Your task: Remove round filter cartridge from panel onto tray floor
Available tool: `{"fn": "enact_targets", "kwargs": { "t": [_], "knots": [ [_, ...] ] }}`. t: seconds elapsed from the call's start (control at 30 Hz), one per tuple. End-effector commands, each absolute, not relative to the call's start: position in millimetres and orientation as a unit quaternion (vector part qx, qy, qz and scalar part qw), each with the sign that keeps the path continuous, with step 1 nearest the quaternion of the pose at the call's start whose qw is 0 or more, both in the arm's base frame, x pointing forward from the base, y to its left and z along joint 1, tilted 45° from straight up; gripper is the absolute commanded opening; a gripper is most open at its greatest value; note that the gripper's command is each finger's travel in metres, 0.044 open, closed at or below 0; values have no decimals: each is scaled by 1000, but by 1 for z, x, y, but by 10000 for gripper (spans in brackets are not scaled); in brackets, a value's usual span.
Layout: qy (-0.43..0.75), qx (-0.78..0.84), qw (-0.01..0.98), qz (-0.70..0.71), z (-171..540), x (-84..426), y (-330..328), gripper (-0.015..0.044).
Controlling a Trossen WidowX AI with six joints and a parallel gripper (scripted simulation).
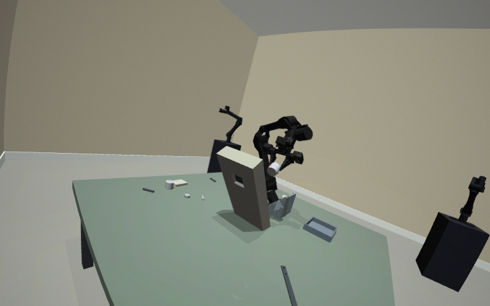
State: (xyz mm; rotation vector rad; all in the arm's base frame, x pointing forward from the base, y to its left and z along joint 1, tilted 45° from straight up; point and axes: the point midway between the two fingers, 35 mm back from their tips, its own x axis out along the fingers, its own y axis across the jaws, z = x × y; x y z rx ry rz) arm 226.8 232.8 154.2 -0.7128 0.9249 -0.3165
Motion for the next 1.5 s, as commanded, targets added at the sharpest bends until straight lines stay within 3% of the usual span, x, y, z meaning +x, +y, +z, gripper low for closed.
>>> {"fn": "enact_targets", "kwargs": {
  "t": [0.0, 0.23, 1.0, 1.27, 1.47],
  "knots": [
    [435, -333, 822, -155, 141, 227, 245, 0],
    [459, -359, 803, -125, 126, 219, 252, 0],
    [559, -523, 590, 256, 7, 114, 332, 0],
    [559, -527, 579, 273, 1, 107, 334, 0],
    [559, -538, 544, 320, -27, 74, 329, 0]
  ]
}}
